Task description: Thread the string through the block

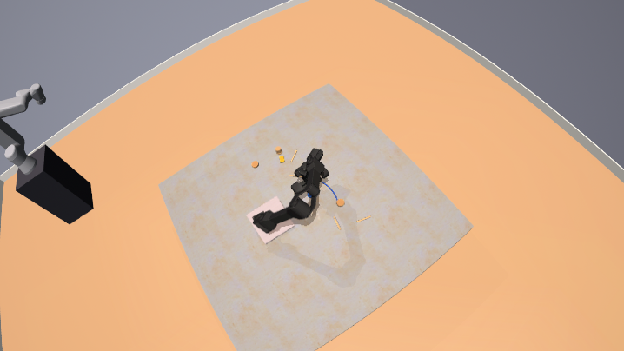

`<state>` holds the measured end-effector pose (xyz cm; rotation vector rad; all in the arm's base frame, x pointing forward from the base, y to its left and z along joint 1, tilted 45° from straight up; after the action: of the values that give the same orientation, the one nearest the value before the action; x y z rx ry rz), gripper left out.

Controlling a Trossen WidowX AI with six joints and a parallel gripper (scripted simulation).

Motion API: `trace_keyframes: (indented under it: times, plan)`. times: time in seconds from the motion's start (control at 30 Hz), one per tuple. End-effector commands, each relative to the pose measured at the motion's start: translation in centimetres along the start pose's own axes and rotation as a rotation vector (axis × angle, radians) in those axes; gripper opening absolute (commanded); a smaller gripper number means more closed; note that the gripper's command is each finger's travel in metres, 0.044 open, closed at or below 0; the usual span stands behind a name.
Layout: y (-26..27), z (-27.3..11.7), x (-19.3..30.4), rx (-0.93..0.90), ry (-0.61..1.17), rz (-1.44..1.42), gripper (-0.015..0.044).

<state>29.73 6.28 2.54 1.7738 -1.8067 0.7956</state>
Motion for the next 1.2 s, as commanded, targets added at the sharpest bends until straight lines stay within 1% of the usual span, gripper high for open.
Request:
trace_keyframes:
  times: [0.0,0.1,0.57,0.67,0.9,0.97,1.1,1.13,1.17]
  plan:
    - [0.0,0.0,0.0,0.000,0.000,0.000,0.0081]
    - [0.0,0.0,0.0,0.000,0.000,0.000,0.0003]
    - [0.0,0.0,0.0,0.000,0.000,0.000,0.0000]
    - [-0.4,-0.2,-1.9,0.002,-0.003,-0.118,0.0079]
    - [-0.4,-0.2,-11.4,0.008,-0.002,-0.687,0.0263]
    - [-0.2,-0.2,-12.3,0.008,-0.001,-0.739,0.0315]
    - [-0.2,-0.2,-12.3,0.008,-0.001,-0.739,0.0420]
    - [-0.2,-0.2,-12.3,0.008,-0.001,-0.739,0.0440]
    - [-0.2,-0.2,-12.3,0.008,-0.001,-0.739,0.0440]
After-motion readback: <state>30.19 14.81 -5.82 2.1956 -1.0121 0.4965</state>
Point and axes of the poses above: the point midway between the two fingers, 35 mm back from their tips, its own z axis out along the fingers, its own y axis across the jaws, x = y × z, the point moved 5 cm from there along -z, back along the fingers, and after that the axes turned 7 degrees about z, right-handed, at the moved point
